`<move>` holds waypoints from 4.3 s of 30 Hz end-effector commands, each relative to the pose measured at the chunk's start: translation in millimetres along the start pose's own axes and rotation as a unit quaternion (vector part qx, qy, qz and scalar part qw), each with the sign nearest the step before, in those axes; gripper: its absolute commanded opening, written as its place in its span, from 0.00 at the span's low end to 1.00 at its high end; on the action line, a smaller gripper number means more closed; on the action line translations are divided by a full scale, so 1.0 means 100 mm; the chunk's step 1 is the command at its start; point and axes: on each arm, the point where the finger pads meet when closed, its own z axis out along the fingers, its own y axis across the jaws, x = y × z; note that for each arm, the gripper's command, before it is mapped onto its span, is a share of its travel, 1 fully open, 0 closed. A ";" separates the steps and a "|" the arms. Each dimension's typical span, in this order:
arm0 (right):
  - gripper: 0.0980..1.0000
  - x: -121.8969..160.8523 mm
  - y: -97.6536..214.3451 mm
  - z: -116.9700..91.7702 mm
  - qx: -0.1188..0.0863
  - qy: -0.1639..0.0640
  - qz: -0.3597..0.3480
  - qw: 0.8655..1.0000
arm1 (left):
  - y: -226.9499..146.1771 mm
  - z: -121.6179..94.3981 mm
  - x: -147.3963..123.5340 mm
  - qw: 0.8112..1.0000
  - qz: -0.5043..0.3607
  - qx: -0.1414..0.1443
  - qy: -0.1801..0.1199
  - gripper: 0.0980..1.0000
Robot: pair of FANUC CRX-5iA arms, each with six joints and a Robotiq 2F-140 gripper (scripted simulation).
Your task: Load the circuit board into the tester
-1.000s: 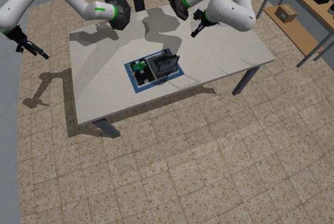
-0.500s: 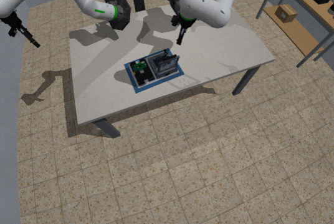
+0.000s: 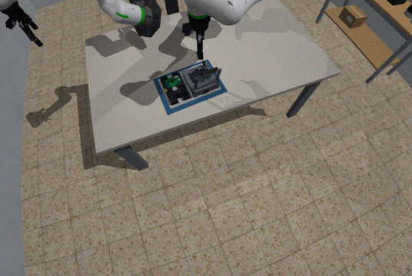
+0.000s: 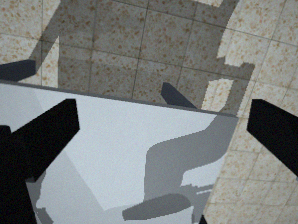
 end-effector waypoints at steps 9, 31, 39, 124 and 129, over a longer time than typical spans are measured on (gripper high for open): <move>1.00 -0.18 0.30 -0.37 -0.032 0.017 0.081 0.996 | -0.10 -0.01 1.14 0.988 -0.137 0.074 0.003 1.00; 1.00 -0.23 0.35 -0.45 -0.039 0.022 0.099 0.994 | -0.03 0.04 1.99 0.964 -0.232 0.125 0.027 1.00; 1.00 -0.23 0.35 -0.45 -0.039 0.022 0.099 0.994 | -0.03 0.04 1.99 0.964 -0.232 0.125 0.027 1.00; 1.00 -0.23 0.35 -0.45 -0.039 0.022 0.099 0.994 | -0.05 0.04 1.99 0.964 -0.232 0.125 0.027 0.58; 1.00 -0.23 0.35 -0.45 -0.039 0.022 0.099 0.994 | -0.05 0.04 1.99 0.964 -0.232 0.125 0.027 0.58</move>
